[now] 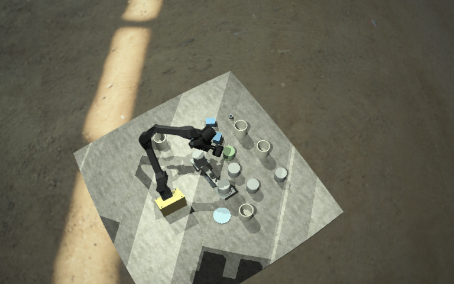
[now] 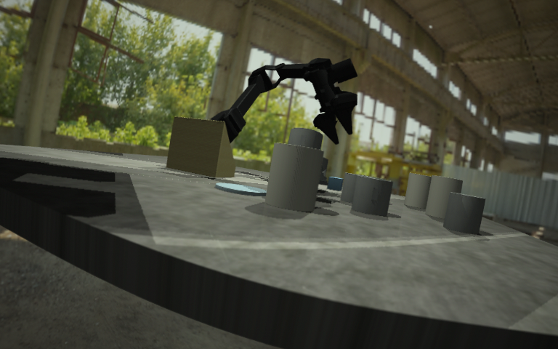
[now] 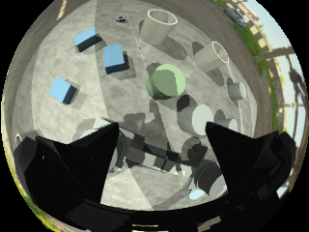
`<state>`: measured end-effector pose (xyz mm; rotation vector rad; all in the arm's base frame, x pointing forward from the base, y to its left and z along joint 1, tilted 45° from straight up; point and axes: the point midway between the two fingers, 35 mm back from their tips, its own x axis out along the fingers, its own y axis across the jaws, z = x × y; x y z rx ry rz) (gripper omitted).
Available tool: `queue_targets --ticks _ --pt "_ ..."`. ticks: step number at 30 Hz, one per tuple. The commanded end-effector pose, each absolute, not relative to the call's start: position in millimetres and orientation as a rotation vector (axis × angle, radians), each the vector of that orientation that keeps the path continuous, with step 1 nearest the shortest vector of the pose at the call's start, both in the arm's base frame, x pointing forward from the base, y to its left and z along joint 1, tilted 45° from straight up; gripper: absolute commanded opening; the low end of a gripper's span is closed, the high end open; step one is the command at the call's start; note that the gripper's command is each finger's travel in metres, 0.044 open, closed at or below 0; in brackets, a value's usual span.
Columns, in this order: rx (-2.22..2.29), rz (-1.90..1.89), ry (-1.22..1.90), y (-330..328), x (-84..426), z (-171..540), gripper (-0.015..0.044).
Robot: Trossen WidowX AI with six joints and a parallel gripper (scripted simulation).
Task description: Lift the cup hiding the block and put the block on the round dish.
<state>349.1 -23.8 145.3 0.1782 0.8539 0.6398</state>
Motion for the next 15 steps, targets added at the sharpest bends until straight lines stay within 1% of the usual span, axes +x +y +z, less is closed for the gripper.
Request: queue_targets --ticks 1,8,15 --pt "0.258 0.595 0.886 -61 320 132 0.0440" --pt "0.420 0.513 0.884 -109 264 121 0.0440" --pt "0.594 0.428 0.807 -138 210 123 0.0440"
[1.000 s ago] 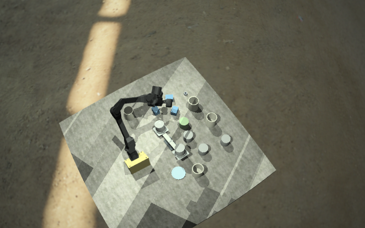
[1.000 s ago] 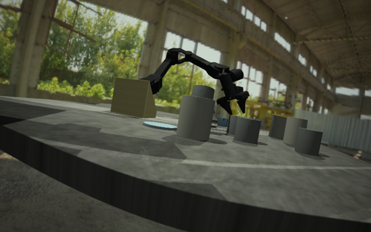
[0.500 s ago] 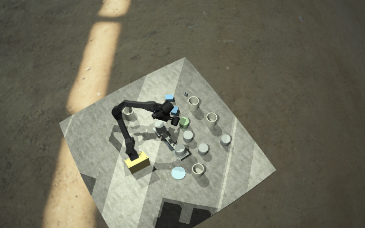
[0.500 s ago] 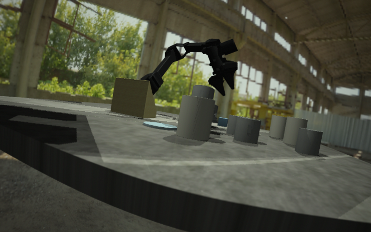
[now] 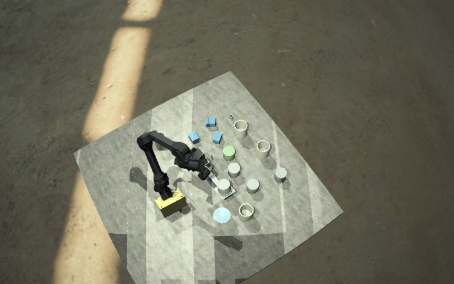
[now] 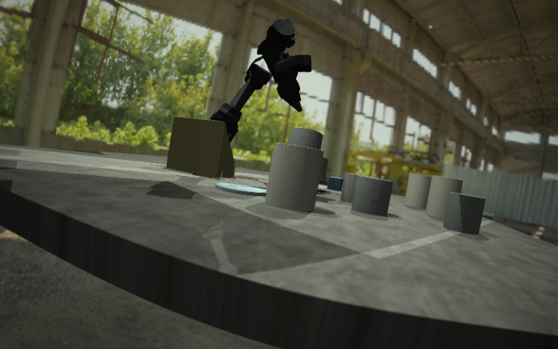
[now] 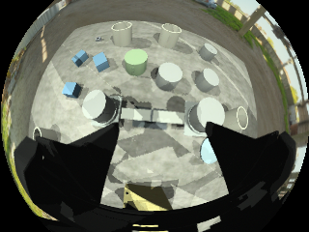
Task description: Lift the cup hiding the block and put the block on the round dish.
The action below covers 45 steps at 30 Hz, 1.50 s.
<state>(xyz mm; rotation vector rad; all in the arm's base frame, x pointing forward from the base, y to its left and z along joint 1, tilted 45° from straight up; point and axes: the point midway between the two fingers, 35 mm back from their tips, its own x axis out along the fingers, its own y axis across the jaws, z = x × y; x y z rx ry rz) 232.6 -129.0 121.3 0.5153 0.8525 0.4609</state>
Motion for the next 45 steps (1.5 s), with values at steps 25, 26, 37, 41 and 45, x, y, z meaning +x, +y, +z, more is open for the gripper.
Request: queue_targets --ticks 25,26,37,41,45 --pt "1.061 0.320 1.050 -113 216 133 0.0440" --pt "1.080 0.313 1.076 -110 218 134 0.0440" --pt "1.291 0.162 1.337 -75 243 139 0.0440" --pt "1.365 0.078 1.423 -61 252 141 0.0440" --pt "1.439 -0.022 1.501 -48 260 144 0.0440"
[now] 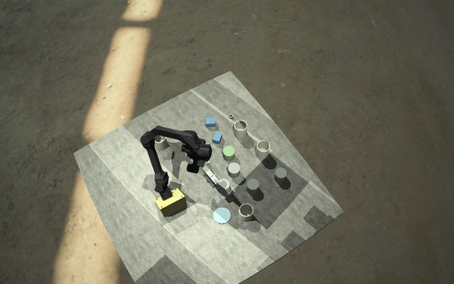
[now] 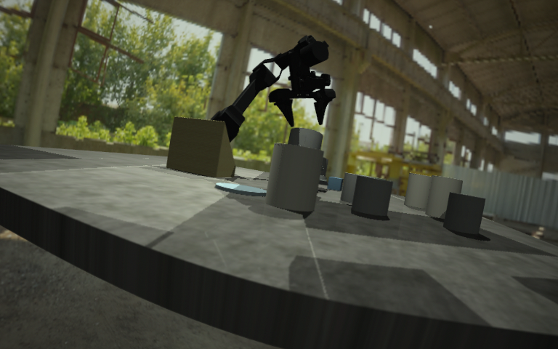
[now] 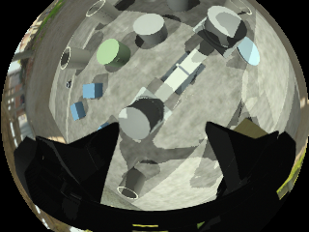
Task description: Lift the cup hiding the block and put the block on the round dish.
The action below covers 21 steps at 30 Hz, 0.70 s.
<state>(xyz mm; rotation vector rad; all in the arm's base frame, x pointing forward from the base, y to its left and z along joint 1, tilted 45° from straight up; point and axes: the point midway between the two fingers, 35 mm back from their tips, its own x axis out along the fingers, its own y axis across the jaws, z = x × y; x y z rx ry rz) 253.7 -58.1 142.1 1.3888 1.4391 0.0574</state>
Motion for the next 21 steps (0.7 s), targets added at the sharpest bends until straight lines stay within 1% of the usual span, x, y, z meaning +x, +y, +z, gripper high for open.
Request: queue_targets --ticks 1,12,21 --pt "1.457 -0.049 1.520 -45 262 145 0.0440" --pt "1.622 -0.388 1.687 -3 280 153 0.0440" --pt "1.707 -0.655 1.750 28 289 159 0.0440"
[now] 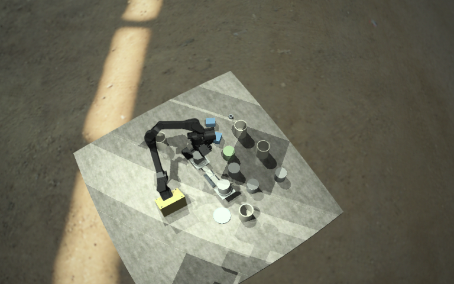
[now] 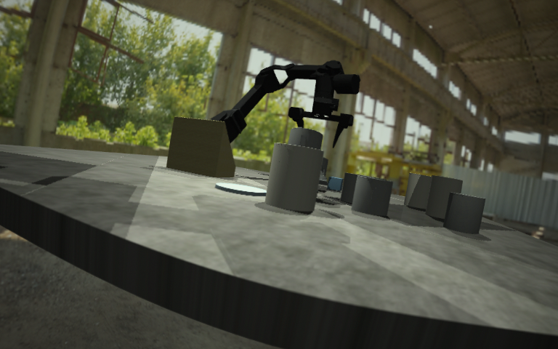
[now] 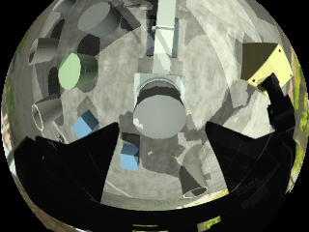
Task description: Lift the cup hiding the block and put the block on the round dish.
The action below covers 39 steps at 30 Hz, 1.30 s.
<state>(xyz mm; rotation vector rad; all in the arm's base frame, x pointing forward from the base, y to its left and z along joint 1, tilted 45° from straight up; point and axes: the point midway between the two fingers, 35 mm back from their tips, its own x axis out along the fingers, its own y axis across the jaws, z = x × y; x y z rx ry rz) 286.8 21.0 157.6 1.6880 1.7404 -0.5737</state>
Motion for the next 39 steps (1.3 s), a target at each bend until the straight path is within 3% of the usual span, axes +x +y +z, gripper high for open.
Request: queue_targets --ticks 1,39 --pt "1.707 -0.655 1.750 28 289 159 0.0440" --pt "1.708 -0.654 1.749 68 291 118 0.0440"
